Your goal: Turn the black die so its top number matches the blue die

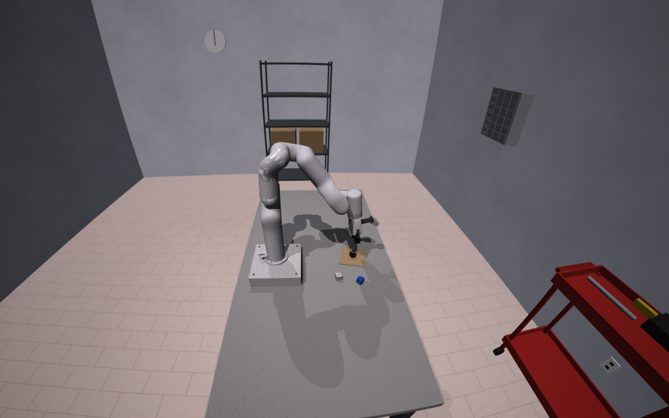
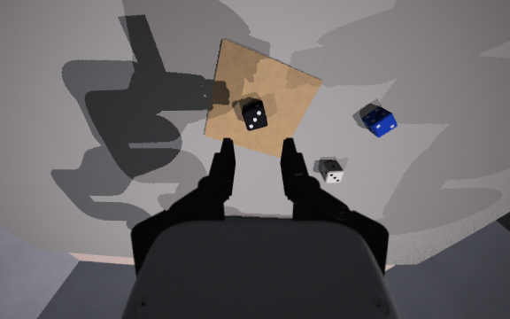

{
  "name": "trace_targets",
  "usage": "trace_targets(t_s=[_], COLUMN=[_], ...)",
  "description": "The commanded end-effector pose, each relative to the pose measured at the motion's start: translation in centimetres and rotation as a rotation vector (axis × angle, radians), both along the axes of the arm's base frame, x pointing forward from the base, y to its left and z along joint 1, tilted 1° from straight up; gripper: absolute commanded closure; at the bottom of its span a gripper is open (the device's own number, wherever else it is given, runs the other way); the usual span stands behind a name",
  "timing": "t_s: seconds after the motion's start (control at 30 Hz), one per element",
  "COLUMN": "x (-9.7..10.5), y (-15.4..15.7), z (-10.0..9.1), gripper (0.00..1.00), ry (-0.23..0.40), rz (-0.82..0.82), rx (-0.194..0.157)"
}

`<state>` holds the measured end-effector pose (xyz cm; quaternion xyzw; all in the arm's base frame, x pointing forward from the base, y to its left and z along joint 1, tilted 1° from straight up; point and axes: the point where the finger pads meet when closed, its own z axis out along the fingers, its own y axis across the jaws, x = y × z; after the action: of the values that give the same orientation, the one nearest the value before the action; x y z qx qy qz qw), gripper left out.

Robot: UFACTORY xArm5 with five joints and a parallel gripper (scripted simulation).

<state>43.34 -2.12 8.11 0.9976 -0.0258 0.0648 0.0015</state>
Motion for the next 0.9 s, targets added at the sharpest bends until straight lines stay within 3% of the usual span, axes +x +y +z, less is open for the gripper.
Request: trace_targets(t_s=[0.0,0.2,0.23,0.53,0.87], x=[0.7,0.7,0.7,0.7,-0.5], y=[-0.2,-0.2,-0.2,-0.2,-0.1], z=[0.1,0.1,0.1,0.1,-2.6], gripper=[0.53,0.53,0.0,0.0,0.0], ry=[0.118,0.126,0.126,0.126,0.127], rz=[0.0,0.0,0.0,0.0,-0.036], rx=[0.006,0.006,0.006,0.006,0.009])
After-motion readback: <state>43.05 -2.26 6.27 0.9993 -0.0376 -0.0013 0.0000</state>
